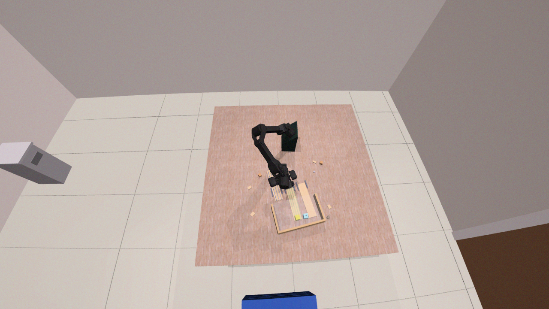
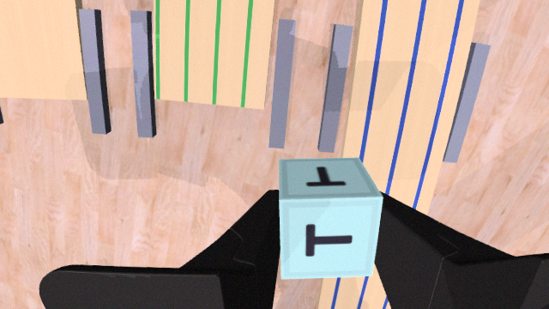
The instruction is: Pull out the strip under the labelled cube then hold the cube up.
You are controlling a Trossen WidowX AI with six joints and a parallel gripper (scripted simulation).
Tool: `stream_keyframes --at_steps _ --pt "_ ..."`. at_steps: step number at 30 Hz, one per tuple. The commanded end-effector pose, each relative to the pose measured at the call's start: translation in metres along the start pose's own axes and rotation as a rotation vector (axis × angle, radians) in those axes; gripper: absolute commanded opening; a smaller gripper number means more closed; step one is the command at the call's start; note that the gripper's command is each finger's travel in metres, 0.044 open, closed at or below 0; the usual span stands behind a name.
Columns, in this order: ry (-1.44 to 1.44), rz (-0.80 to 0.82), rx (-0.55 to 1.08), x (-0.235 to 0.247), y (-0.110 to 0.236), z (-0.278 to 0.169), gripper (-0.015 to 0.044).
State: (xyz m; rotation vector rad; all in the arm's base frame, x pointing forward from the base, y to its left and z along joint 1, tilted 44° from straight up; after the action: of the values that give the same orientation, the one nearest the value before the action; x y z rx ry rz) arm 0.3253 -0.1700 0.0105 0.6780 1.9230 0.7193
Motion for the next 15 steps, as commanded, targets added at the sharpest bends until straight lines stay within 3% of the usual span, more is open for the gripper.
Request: stream_keyframes --at_steps 1,15 --pt "-0.003 -0.003 0.001 0.009 0.001 -0.010 0.0000" --pt "-0.001 -0.002 0.002 0.043 -0.001 -0.043 0.0000"
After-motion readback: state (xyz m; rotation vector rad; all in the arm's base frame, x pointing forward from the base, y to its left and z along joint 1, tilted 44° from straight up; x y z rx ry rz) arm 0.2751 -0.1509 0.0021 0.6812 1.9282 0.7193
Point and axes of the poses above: the point midway between the two fingers, 35 mm back from their tips, its own y axis back along the fingers, its own x axis across the jaws, z = x × y, the point moved 2 cm from there along y, back along the fingers, and after that the axes turned 14 degrees about y, right-handed, at the moved point
